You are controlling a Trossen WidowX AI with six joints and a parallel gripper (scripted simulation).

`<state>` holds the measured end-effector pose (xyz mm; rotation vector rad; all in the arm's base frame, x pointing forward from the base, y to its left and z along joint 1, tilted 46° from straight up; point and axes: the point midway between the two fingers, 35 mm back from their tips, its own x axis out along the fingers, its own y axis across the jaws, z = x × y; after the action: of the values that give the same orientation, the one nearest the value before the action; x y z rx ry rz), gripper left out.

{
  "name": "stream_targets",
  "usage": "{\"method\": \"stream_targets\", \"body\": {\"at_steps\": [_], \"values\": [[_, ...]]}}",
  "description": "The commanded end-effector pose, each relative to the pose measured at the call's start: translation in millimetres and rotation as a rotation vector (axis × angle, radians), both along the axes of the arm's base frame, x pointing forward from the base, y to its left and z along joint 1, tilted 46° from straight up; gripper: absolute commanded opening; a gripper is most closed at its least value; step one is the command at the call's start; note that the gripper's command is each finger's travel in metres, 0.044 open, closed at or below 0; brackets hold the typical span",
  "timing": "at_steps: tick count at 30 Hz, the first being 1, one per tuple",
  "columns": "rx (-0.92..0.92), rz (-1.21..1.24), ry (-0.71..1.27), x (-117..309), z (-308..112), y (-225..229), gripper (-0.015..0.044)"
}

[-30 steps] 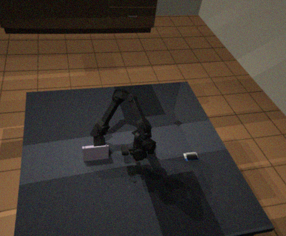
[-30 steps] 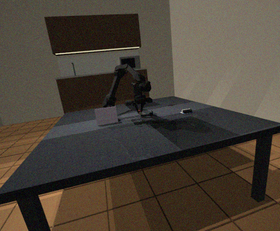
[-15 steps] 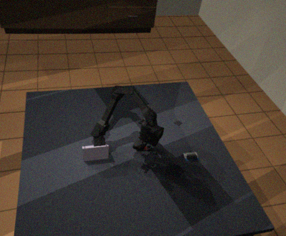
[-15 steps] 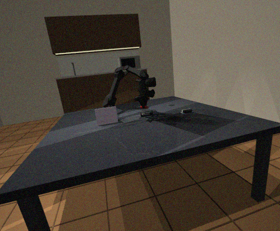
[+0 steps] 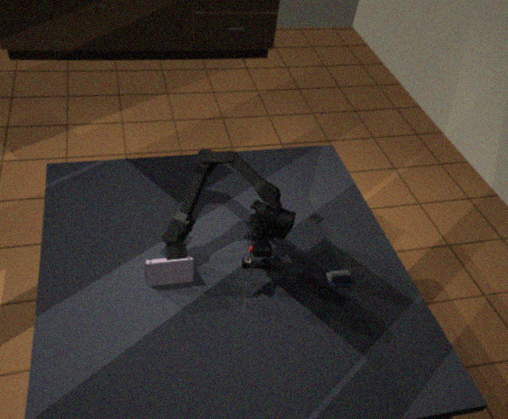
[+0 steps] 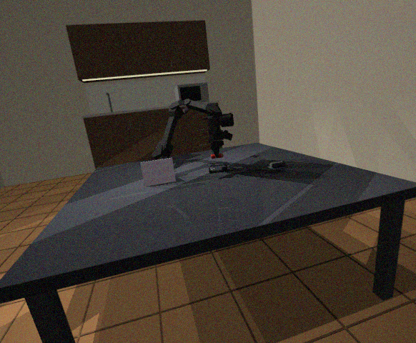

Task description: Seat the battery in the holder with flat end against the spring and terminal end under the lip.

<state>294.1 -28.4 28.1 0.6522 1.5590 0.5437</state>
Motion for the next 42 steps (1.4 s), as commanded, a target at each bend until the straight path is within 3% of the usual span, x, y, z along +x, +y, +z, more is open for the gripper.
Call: {"method": "stream_targets", "body": {"at_steps": [1, 42], "values": [[-0.004, -0.003, -0.019, 1, -2, 2, 0.0070], [-0.072, -0.241, -0.232, 3, -33, 33, 0.0070]]}}
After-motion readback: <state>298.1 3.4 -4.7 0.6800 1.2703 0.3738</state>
